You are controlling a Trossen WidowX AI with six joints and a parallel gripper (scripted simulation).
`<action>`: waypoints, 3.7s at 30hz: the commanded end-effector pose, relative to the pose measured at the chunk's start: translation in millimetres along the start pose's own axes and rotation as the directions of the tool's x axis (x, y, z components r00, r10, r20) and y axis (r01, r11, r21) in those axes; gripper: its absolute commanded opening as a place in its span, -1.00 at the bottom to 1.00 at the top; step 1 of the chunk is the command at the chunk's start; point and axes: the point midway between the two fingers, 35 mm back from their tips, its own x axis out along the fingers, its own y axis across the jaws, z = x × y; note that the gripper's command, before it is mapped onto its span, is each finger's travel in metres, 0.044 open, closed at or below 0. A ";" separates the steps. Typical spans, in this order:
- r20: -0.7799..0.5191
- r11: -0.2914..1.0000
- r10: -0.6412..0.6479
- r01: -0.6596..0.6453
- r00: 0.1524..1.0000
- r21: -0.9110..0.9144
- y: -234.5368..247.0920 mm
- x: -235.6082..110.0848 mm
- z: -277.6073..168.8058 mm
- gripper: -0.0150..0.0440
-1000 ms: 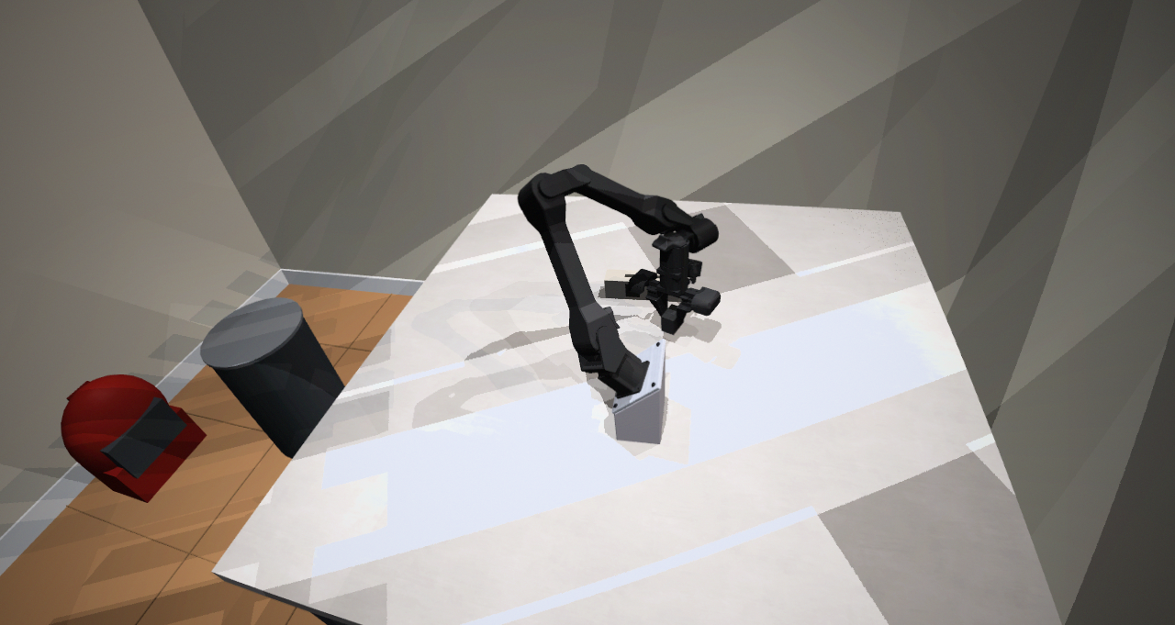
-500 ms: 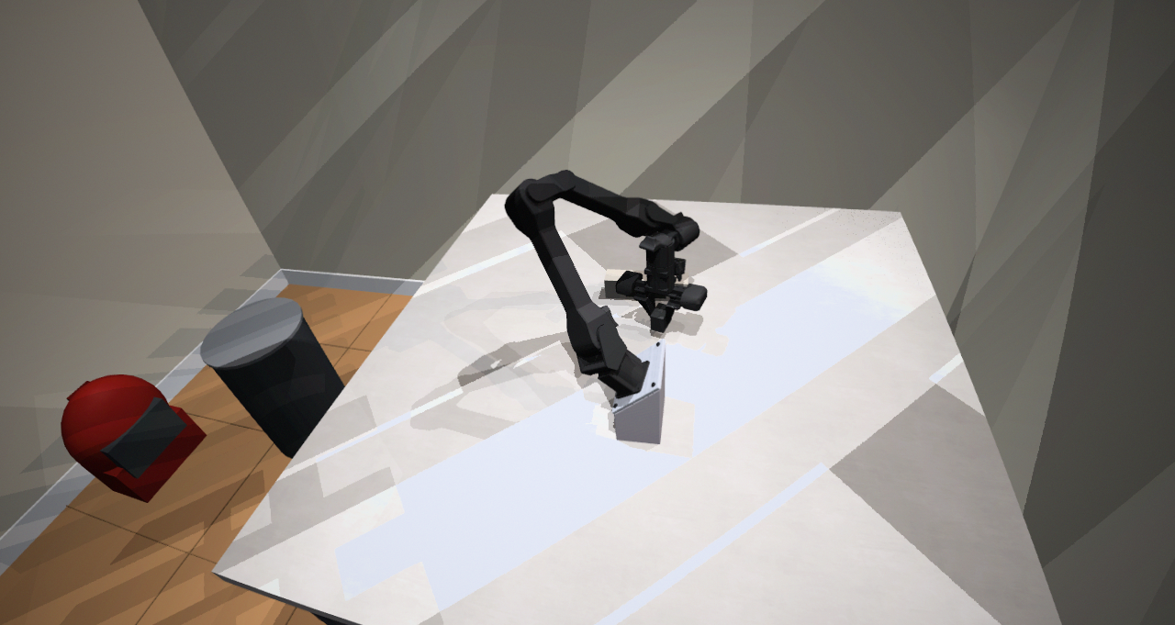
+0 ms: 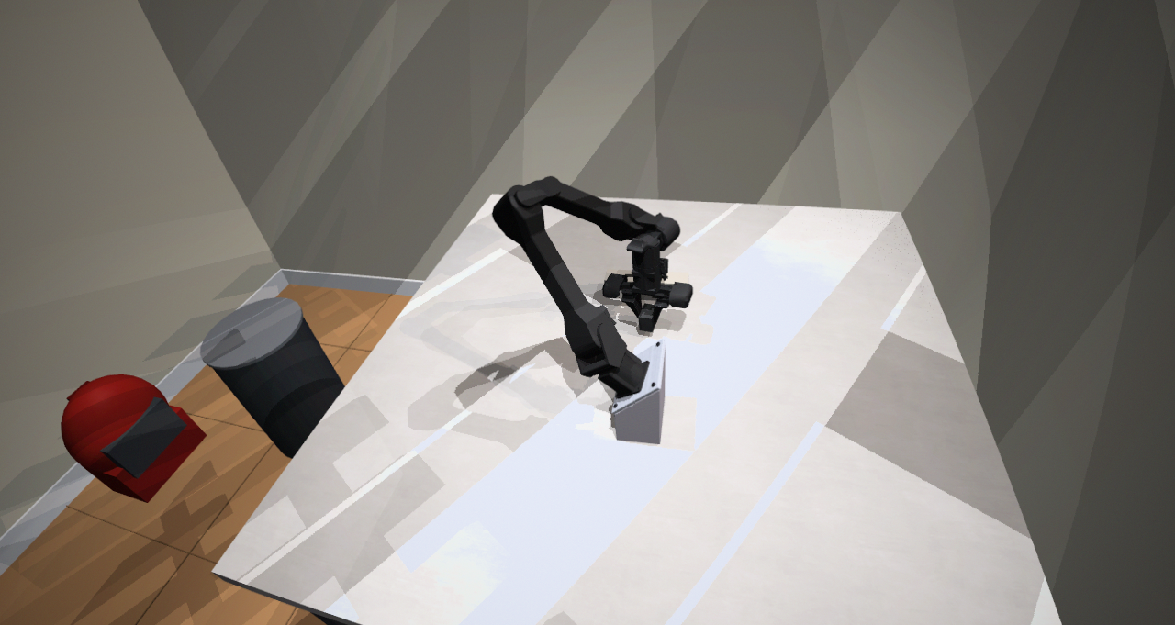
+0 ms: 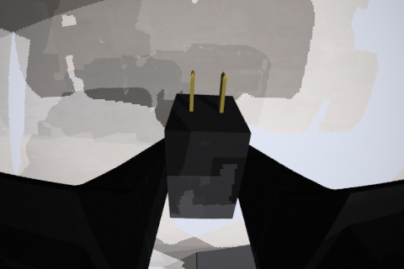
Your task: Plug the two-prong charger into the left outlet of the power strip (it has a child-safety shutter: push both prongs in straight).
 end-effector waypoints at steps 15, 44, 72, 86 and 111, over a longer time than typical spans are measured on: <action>0.008 0.988 0.015 -0.013 1.000 -0.155 43.0 9.9 0.8 -0.49; 0.008 0.984 0.017 -0.016 1.000 -0.176 53.6 8.5 27.9 -0.49; 0.008 0.982 0.019 -0.017 1.000 -0.186 59.5 8.3 49.3 -0.49; 0.008 0.982 0.019 -0.017 1.000 -0.186 59.7 8.3 49.4 -0.49; 0.008 0.982 0.019 -0.017 1.000 -0.186 61.1 7.6 55.1 -0.49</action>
